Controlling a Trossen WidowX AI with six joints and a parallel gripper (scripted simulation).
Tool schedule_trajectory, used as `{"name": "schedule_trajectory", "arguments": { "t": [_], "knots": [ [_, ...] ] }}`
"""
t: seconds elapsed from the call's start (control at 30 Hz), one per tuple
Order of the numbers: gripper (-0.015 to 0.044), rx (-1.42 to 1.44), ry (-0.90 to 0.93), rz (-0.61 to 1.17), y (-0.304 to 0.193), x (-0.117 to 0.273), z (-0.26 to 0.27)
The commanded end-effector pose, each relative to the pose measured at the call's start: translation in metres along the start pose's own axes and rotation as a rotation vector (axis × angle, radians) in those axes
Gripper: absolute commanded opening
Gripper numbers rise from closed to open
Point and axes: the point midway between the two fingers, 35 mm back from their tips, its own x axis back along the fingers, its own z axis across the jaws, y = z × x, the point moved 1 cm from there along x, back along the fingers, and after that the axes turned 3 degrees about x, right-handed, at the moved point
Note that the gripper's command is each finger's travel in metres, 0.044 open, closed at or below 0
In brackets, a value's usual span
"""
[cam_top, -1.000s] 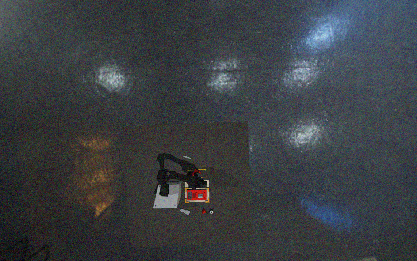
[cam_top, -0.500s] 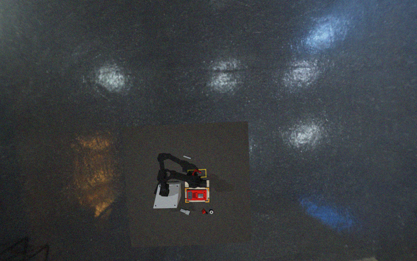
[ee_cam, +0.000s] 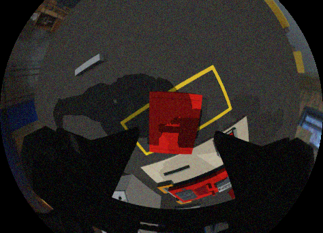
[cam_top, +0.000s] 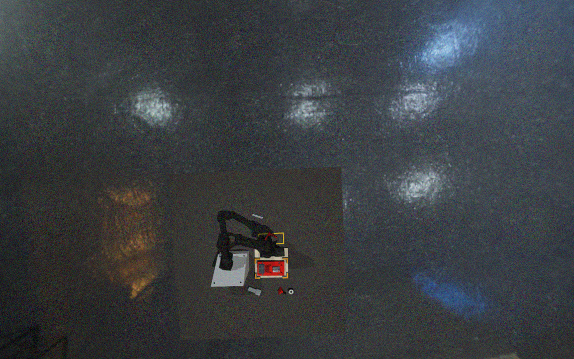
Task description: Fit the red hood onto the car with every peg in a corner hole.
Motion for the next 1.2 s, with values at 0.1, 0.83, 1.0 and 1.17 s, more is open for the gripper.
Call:
{"name": "schedule_trajectory", "arguments": {
  "t": [0.1,0.83,1.0,1.17],
  "knots": [
    [0.044,-0.009,0.0,0.007,-0.003,-0.006,0.001],
    [0.044,-0.009,0.002,0.005,-0.005,-0.021,0.003],
    [0.044,-0.009,0.002,0.004,-0.005,-0.024,0.004],
    [0.044,-0.009,0.002,0.004,-0.005,-0.025,0.004]
  ]
}}
